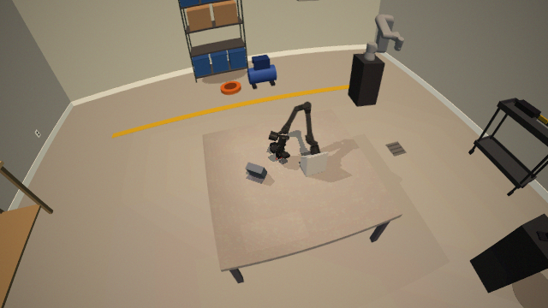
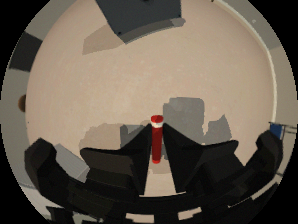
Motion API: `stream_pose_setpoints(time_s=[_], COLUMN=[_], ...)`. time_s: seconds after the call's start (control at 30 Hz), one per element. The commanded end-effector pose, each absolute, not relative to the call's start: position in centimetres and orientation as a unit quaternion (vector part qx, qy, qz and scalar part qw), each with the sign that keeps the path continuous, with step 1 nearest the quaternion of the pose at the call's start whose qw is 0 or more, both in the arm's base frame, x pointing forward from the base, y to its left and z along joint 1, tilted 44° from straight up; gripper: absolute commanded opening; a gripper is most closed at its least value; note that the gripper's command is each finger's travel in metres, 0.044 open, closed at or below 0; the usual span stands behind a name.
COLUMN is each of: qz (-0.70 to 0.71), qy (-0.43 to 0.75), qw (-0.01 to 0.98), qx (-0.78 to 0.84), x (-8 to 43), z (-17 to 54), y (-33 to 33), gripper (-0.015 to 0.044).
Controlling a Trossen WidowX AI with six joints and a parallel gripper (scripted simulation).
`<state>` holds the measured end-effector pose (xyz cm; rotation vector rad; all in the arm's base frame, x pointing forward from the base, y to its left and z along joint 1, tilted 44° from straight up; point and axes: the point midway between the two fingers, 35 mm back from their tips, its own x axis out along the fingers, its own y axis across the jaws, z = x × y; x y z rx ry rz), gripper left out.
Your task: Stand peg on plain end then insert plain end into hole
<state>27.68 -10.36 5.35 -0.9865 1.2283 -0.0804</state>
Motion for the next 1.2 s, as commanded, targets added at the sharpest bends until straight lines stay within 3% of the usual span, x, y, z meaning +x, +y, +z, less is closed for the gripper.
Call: stream_pose_setpoints(time_s=[0.0,1.17], qz=[-0.027,0.040], qy=[0.540,0.426], qw=[0.714,0.787], qx=[-0.444,-0.444], x=[27.4,25.6], z=[5.5,6.9], y=[-10.3,-10.2], gripper=[0.0051,0.0051])
